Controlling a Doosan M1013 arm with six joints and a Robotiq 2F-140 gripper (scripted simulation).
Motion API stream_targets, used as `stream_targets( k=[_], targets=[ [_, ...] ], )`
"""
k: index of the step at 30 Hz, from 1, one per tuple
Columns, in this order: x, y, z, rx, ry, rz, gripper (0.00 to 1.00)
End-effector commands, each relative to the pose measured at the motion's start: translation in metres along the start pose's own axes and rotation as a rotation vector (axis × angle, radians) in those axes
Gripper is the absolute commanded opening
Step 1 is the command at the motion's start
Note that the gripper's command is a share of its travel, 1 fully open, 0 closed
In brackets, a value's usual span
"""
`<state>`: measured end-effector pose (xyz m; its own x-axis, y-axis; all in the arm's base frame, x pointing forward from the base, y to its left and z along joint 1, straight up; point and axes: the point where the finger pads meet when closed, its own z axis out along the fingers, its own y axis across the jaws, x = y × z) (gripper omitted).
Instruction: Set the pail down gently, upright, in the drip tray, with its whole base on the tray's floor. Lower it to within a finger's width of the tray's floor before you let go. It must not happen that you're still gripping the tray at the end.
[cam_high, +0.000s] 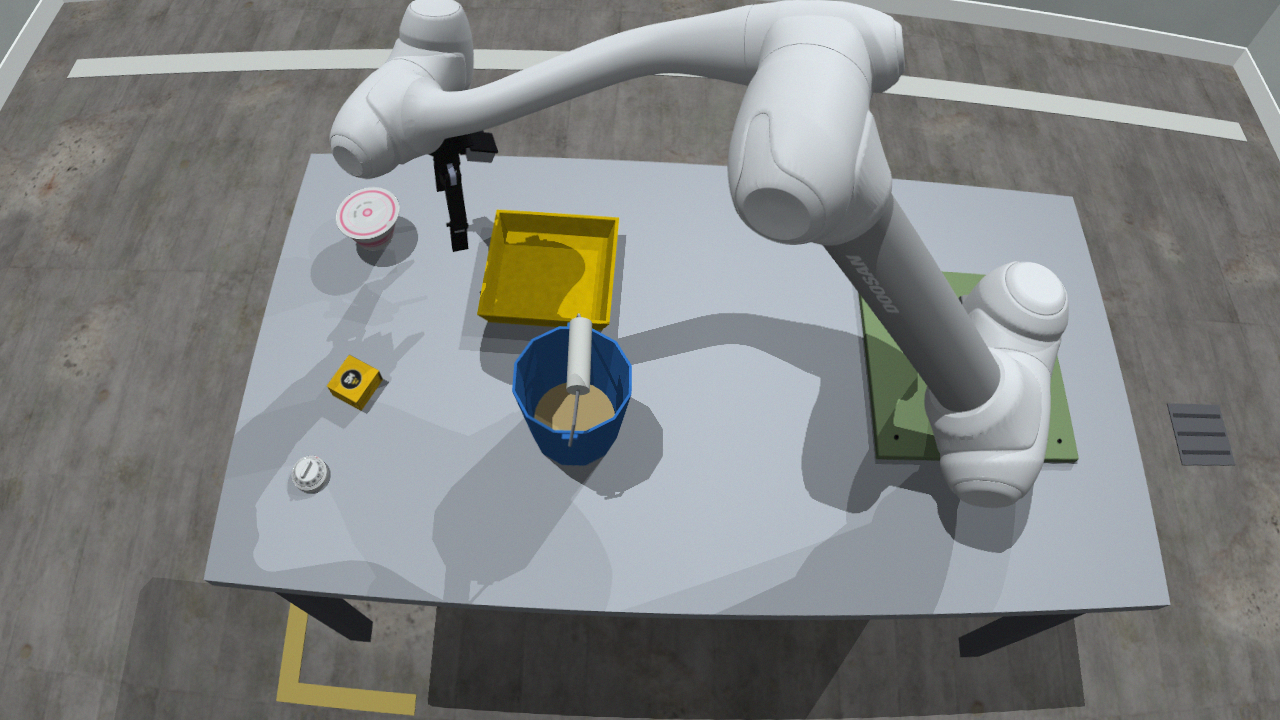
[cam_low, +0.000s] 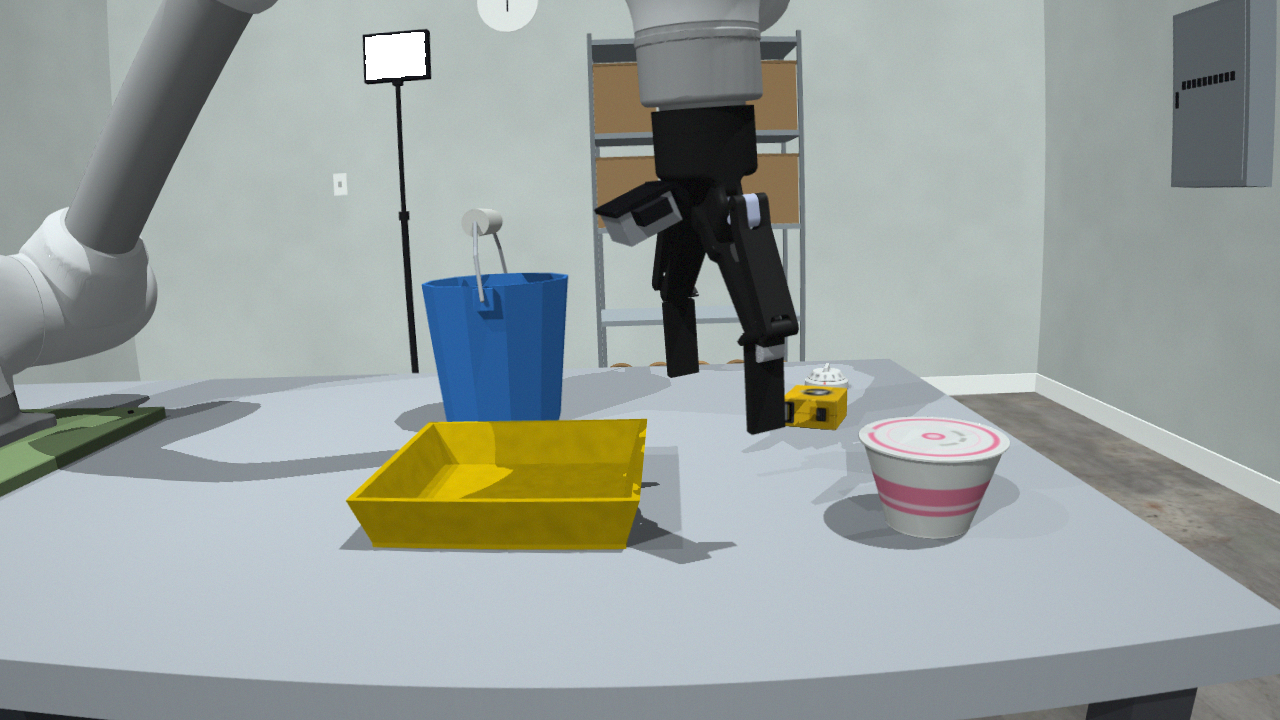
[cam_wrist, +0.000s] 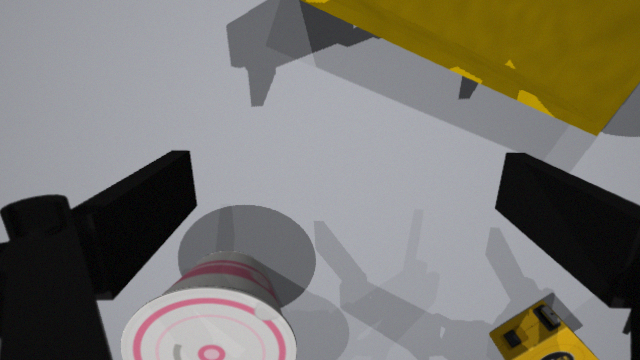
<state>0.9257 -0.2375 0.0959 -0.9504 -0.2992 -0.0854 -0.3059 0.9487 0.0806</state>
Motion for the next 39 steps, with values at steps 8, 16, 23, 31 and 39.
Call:
stream_targets(
  k=[8, 16, 23, 31, 39],
  targets=[
    [-0.001, 0.0, -0.002, 0.001, -0.002, 0.0, 1.0],
    [-0.001, 0.0, -0.002, 0.001, -0.002, 0.0, 1.0],
    [0.0, 0.003, -0.004, 0.001, -0.001, -0.024, 1.0],
    [0.005, 0.033, -0.027, 0.004, 0.008, -0.256, 1.0],
    [0.013, 0.062, -0.049, 0.006, 0.018, -0.488, 1.0]
  ],
)
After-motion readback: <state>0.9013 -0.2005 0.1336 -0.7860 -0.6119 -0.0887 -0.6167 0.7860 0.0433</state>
